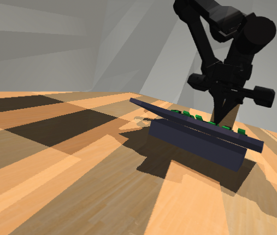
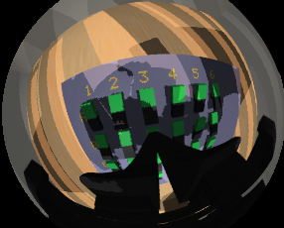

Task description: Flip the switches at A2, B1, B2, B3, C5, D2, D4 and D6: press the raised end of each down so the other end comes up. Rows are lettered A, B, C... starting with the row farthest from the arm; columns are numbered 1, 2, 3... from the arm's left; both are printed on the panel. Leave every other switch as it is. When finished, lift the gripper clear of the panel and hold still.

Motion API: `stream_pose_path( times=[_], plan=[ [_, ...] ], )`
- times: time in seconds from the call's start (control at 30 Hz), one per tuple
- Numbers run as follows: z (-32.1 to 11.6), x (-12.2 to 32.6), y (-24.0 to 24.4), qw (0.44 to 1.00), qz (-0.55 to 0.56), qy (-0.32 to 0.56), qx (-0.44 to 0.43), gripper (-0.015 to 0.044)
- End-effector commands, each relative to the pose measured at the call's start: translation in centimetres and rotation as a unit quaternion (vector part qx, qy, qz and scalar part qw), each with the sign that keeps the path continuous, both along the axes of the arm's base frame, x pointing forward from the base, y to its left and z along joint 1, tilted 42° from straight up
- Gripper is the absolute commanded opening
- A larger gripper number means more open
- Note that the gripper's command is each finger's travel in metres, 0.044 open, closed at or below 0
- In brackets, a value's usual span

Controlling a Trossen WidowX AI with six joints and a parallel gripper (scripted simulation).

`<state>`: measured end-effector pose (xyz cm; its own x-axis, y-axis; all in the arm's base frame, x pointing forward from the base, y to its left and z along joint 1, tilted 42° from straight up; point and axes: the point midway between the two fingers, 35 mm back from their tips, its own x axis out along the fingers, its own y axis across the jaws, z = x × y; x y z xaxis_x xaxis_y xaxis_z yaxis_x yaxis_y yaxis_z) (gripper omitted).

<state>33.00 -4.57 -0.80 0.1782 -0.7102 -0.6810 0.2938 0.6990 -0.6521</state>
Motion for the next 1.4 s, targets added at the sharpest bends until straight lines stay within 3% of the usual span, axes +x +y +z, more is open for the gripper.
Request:
stream_pose_path(
  times=[0.0,0.63,0.83,1.03,1.27,1.37],
  plan=[
    [-0.1,0.0,-0.1,1.0,0.0,0.001,0.0,0.0],
    [-0.3,0.0,-0.3,1.0,0.0,0.001,0.0,0.0],
    [3.9,-1.3,4.2,1.0,0.008,-0.007,-0.002,0.0],
    [4.1,-1.5,4.3,1.0,0.009,-0.007,-0.002,0.0],
    [5.9,-7.9,0.9,1.0,0.009,-0.005,-0.003,0.0],
    [5.9,-8.6,0.5,1.0,0.009,-0.004,-0.003,0.0]
  ],
)
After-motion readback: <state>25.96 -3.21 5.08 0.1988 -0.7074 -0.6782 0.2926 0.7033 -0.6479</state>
